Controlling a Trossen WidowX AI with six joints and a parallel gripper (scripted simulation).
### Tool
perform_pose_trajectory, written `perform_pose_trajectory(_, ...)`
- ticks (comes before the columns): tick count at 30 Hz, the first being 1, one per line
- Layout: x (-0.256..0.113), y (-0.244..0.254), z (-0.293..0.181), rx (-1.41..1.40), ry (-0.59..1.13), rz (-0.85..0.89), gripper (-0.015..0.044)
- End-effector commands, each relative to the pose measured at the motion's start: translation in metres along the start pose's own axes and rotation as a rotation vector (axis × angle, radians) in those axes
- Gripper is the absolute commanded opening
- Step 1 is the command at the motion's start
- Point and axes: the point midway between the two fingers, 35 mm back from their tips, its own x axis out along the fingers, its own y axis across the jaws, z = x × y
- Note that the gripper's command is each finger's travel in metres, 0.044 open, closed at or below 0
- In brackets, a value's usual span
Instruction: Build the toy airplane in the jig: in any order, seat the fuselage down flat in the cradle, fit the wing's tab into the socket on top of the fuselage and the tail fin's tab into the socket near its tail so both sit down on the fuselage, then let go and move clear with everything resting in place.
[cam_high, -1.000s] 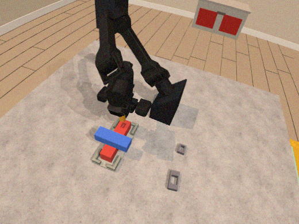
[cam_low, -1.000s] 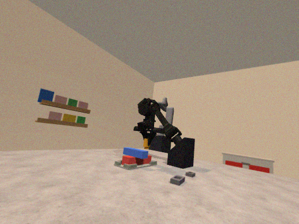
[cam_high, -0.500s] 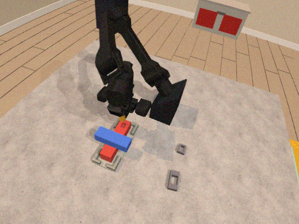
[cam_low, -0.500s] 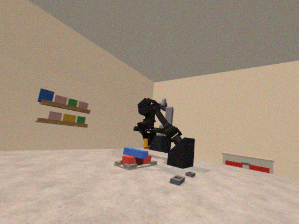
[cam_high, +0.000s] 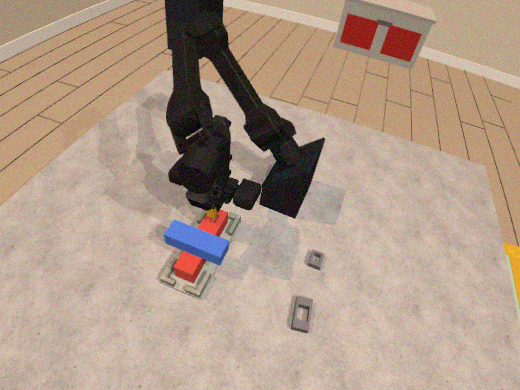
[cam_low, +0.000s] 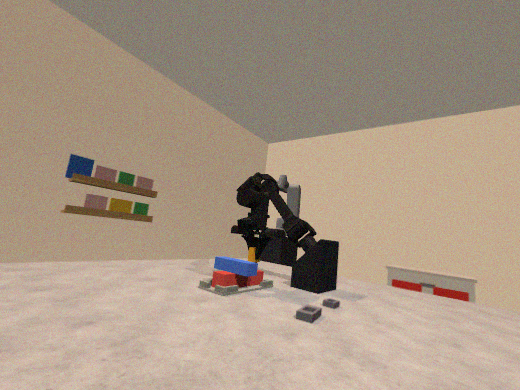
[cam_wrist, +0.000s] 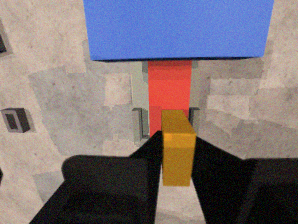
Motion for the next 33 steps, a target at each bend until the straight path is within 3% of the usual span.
perform_pose_trajectory(1, 0.007, 0.0, -0.001, -0.009, 0.001, -0.005, 0.0065)
perform_pose_trajectory(33, 0.021, 0.0, -0.003, -0.009, 0.002, -0.008, 0.0065)
